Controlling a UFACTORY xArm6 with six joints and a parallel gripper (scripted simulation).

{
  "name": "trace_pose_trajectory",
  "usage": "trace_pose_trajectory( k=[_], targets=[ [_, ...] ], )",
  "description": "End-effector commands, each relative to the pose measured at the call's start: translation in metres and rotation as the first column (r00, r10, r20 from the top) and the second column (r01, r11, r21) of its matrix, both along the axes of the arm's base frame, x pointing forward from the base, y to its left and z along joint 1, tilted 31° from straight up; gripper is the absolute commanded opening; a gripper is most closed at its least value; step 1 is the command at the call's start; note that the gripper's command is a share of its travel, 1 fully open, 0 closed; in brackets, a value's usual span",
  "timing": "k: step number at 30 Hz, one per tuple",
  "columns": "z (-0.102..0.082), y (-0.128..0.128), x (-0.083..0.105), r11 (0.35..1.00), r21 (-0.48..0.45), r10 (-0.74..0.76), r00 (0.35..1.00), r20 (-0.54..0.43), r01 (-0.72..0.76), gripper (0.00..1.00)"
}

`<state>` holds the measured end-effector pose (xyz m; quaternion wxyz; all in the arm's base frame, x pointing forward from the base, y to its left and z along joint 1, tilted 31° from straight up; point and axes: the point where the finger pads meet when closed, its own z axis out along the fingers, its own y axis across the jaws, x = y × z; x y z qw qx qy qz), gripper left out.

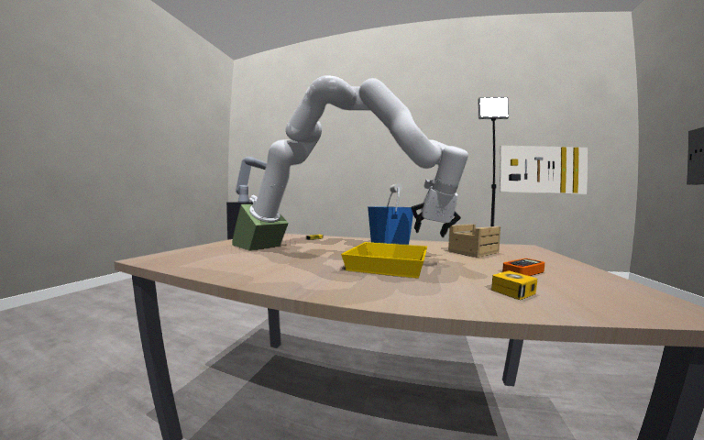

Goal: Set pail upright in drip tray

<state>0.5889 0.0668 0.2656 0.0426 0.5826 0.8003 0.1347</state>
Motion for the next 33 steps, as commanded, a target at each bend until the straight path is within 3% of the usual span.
trace_pose_trajectory(
  k=[1, 22, 27, 33],
  targets=[
    [0.002, 0.000, 0.001, 1.000, 0.000, 0.000, 1.000, 0.004, 0.000, 1.00],
    [0.004, 0.001, 0.000, 1.000, -0.002, -0.002, 1.000, 0.006, 0.002, 1.00],
    [0.017, 0.005, 0.000, 1.000, -0.017, -0.019, 1.000, 0.015, 0.019, 1.00],
    [0.046, 0.012, -0.001, 0.997, -0.048, -0.060, 0.997, 0.042, 0.062, 1.00]
  ],
)
